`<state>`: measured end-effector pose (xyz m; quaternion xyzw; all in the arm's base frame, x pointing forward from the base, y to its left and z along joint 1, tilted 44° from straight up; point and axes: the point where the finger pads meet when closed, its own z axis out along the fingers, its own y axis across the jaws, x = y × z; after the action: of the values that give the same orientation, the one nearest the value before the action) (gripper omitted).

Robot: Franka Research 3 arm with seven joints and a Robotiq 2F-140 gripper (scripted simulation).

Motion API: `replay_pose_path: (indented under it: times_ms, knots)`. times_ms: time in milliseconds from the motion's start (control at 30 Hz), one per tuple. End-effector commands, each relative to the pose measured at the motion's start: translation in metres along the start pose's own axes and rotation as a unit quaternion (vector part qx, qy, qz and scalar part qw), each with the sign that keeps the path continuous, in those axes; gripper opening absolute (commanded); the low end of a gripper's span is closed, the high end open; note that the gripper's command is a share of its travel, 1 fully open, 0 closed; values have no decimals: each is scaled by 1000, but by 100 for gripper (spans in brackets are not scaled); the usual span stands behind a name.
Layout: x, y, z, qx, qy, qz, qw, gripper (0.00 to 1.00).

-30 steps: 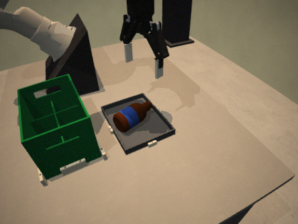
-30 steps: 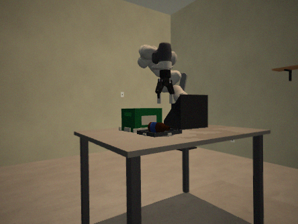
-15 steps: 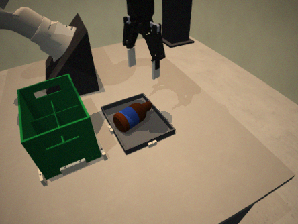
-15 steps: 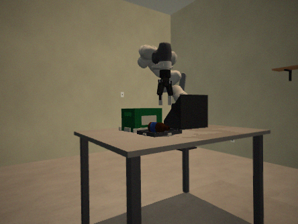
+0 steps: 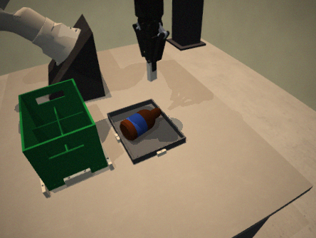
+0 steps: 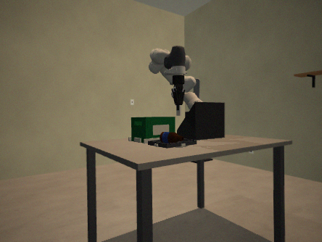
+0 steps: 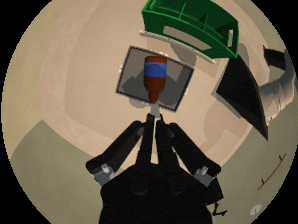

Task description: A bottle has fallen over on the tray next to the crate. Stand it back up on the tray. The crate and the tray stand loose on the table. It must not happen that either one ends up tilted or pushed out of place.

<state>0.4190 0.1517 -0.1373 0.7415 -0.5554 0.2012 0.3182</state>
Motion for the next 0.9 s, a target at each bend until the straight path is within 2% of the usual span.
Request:
replay_pose_path:
  times_ms: [0, 633, 767, 867]
  knots:
    - [1, 0, 0, 1, 1, -3, 1000, 0]
    - [1, 0, 0, 1, 1, -15, 1000, 0]
    - [1, 0, 0, 1, 1, -83, 997, 0]
    - [1, 0, 0, 1, 1, -178, 984, 0]
